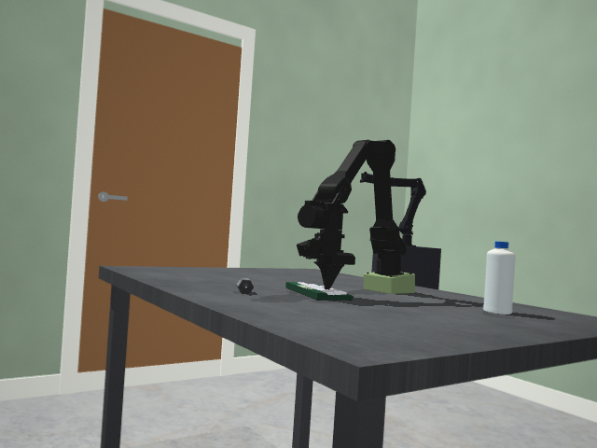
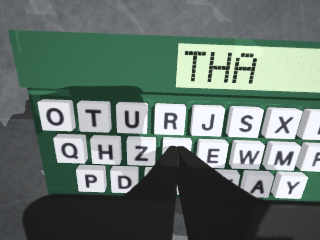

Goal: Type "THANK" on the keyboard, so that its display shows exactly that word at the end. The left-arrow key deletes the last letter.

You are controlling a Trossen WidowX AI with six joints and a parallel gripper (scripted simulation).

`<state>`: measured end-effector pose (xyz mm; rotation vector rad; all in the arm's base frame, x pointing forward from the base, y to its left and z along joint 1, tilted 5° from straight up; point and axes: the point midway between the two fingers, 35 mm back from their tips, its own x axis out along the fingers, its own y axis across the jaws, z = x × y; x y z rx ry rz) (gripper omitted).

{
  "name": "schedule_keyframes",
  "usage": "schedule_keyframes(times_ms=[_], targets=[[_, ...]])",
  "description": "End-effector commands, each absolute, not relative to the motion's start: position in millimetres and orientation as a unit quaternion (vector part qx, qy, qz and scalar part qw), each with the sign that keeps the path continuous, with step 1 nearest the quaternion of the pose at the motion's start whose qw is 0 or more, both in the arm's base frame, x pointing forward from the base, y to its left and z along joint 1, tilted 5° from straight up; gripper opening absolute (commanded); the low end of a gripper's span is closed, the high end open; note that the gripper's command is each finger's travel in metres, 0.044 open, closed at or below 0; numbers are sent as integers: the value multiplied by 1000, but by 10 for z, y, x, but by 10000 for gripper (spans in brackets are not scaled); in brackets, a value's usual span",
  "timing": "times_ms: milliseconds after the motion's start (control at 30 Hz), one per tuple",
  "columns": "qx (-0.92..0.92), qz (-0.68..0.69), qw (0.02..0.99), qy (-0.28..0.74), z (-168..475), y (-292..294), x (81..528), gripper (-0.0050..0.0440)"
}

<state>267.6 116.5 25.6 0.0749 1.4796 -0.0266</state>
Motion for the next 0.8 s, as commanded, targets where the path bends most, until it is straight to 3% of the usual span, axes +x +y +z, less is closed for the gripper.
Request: schedule_keyframes(times_ms=[0,767], targets=[[35,-12,741,670,267,1173,2706,-50],[34,-12,739,673,232,1167,2686,-50]])
